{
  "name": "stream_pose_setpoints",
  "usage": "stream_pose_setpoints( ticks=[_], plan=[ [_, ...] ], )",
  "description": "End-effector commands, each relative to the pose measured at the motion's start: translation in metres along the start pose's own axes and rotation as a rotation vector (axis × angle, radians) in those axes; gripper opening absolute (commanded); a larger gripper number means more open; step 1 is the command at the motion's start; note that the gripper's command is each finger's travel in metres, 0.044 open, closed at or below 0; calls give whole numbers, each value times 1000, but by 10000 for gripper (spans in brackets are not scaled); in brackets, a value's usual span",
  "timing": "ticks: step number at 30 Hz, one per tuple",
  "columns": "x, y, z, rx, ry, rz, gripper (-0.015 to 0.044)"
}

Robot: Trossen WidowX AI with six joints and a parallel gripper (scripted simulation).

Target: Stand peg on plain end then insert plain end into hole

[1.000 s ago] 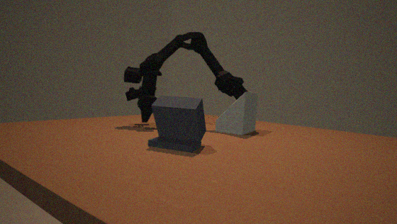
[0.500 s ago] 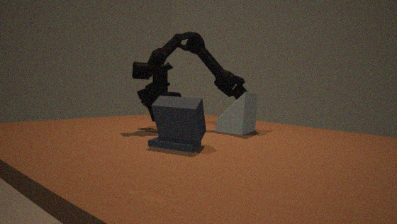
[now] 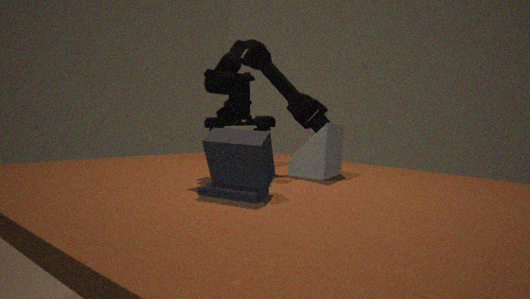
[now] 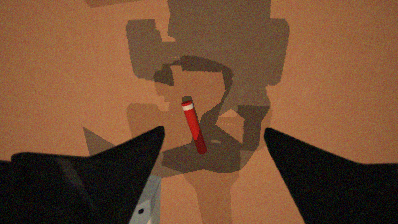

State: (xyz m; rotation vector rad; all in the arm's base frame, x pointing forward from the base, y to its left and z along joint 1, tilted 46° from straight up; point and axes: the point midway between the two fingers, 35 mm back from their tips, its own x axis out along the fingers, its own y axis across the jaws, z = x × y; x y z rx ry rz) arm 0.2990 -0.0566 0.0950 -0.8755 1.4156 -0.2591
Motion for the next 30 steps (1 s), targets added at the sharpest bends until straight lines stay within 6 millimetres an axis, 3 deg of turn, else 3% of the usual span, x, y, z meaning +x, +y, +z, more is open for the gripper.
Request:
stream_pose_setpoints(
  ticks=[1, 7, 30],
  plan=[
    [-4, 19, -1, -125, 19, -28, 440],
    [-12, 39, -2, -273, 31, -73, 440],
    [18, 38, 0, -272, 30, -70, 440]
  ],
)
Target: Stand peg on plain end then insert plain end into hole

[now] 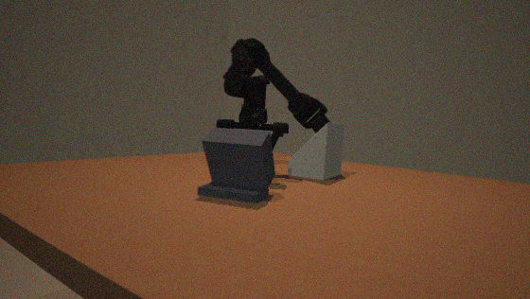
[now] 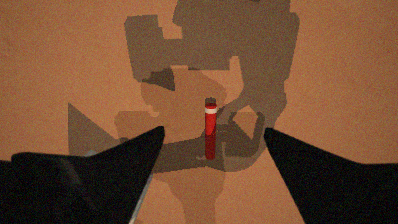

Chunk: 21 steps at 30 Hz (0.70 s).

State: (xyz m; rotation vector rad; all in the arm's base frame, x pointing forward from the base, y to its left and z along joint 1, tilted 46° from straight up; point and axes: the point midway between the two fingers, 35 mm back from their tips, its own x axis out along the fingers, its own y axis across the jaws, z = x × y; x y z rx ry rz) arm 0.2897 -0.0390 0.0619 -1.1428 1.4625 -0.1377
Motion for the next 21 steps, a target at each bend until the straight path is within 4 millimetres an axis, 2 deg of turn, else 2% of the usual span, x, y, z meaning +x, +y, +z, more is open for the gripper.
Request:
stream_pose_setpoints(
  ticks=[1, 21],
  plan=[
    [7, 2, 0, -9, 6, 2, 440],
    [39, 1, -2, -9, 8, -1, 440]
  ],
)
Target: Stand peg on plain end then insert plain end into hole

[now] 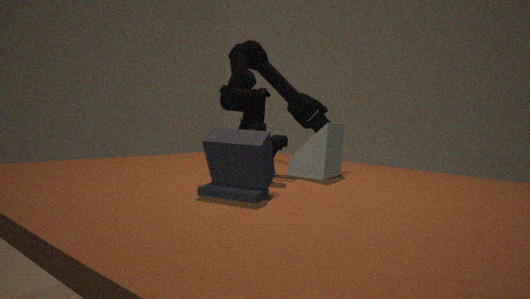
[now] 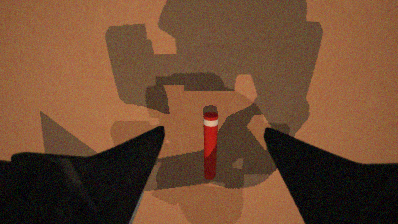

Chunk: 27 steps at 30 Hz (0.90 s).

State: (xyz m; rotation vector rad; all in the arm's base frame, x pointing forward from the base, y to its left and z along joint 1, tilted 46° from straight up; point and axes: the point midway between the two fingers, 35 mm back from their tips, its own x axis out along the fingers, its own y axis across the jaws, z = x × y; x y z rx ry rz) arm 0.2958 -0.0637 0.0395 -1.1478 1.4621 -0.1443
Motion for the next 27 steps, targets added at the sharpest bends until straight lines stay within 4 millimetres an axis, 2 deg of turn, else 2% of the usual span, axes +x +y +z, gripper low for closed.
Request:
stream_pose_setpoints(
  ticks=[1, 9, 21, 22, 27],
  plan=[
    [7, 2, -1, -9, 4, 5, 440],
    [17, 2, -3, -10, 6, 2, 440],
    [17, 2, -3, -10, 6, 2, 125],
    [17, 2, -3, -10, 6, 2, 110],
    [17, 2, -3, -10, 6, 2, 110]
  ],
)
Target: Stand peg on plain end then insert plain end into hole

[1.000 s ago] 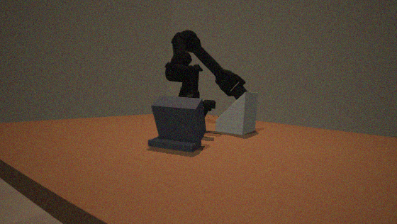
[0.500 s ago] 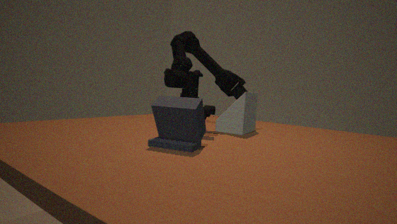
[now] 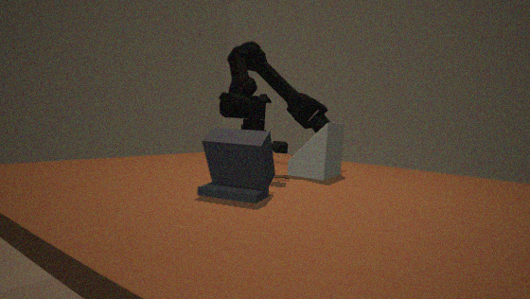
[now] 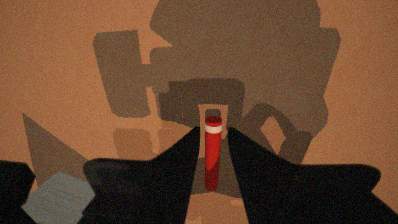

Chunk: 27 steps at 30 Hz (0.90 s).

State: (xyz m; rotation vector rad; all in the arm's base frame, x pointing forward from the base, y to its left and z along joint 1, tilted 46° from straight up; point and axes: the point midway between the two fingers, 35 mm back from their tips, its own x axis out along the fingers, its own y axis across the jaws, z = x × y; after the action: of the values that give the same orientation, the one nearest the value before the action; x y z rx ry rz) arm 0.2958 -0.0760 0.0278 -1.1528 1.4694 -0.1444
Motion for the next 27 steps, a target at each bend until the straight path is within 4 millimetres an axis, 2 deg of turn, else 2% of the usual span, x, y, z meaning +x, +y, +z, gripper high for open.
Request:
stream_pose_setpoints(
  ticks=[1, 12, 27],
  plan=[
    [0, 0, 0, -4, -1, 2, 110],
    [0, 0, 0, -4, -1, 2, 51],
    [-6, 0, -3, 0, -86, 0, 51]
  ],
)
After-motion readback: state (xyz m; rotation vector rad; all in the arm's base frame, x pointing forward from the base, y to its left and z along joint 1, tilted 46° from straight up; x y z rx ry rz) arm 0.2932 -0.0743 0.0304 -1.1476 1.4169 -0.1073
